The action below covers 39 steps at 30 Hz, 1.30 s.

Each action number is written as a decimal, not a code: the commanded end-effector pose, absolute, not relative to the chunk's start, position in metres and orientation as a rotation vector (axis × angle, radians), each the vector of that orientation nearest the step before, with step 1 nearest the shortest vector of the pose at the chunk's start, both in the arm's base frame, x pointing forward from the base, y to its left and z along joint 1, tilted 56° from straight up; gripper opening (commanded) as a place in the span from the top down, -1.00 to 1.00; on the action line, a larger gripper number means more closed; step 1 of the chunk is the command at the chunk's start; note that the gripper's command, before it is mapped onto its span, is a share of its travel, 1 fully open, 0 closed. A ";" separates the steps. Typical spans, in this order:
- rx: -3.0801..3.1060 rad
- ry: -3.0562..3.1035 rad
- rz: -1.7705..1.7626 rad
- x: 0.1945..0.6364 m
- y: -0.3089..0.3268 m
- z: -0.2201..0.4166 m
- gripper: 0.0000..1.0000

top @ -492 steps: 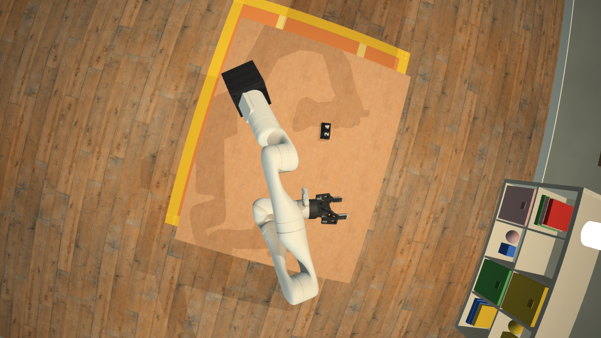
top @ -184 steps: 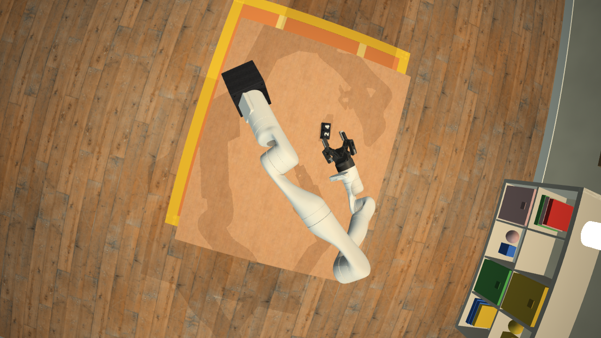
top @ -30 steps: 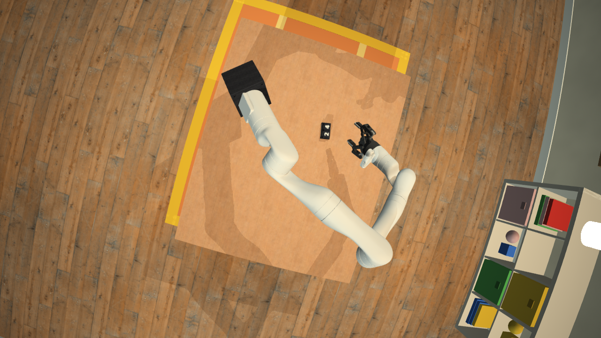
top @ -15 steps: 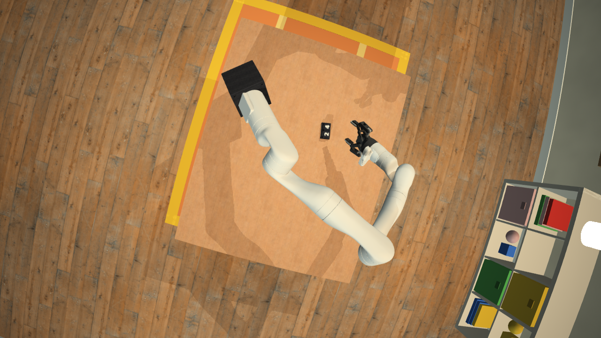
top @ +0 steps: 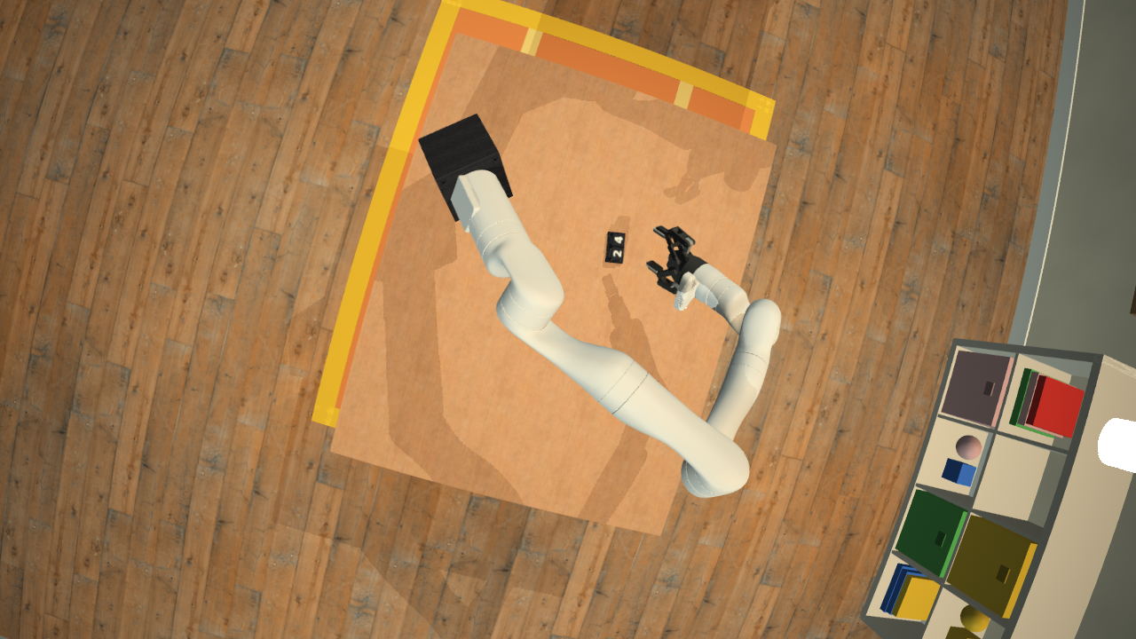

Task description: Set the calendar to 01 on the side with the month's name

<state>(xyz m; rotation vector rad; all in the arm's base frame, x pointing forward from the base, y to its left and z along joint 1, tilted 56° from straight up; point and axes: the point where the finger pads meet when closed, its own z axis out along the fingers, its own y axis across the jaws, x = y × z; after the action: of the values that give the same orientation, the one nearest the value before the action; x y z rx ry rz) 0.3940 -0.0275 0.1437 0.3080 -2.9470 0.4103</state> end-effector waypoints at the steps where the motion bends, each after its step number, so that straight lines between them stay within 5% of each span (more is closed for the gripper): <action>1: 0.312 -2.947 0.410 0.394 -0.026 0.144 -1.00; 39: 0.517 -2.822 0.624 0.372 -0.043 0.126 -1.00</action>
<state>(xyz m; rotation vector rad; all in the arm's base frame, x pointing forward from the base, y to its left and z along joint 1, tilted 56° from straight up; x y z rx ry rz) 0.3747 -0.0462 0.1276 0.5002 -2.8305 0.6211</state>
